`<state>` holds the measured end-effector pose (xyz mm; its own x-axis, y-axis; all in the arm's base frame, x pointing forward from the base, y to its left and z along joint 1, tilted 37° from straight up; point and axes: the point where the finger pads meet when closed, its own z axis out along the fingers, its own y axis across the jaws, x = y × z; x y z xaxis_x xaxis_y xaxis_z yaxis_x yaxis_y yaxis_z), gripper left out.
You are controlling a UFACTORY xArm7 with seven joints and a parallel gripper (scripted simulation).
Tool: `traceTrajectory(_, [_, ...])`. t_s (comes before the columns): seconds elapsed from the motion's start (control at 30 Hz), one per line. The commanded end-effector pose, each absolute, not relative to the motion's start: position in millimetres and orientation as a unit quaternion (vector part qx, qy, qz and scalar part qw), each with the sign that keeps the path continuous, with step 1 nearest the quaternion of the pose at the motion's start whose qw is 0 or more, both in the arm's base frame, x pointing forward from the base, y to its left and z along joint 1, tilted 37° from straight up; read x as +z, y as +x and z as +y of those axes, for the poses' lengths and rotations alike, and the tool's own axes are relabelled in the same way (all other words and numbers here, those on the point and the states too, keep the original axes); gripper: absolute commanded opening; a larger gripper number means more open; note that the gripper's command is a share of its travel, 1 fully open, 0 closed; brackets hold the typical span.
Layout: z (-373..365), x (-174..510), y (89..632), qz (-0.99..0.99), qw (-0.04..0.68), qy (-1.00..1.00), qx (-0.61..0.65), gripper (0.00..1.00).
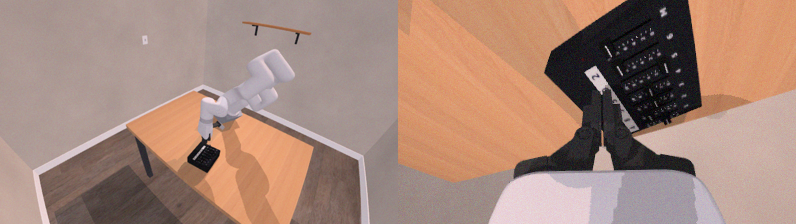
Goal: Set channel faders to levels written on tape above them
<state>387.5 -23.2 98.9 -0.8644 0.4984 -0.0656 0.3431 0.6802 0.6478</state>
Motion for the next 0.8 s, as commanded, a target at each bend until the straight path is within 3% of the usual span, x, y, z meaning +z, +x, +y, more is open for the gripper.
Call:
traceTrajectory(0.0, [-25.6, 98.0, 385.3, 0.871, 0.071, 0.357, 0.329, 0.0])
traceTrajectory(0.77, [-25.6, 97.9, 385.2, 0.681, -0.072, 0.661, 0.306, 0.0])
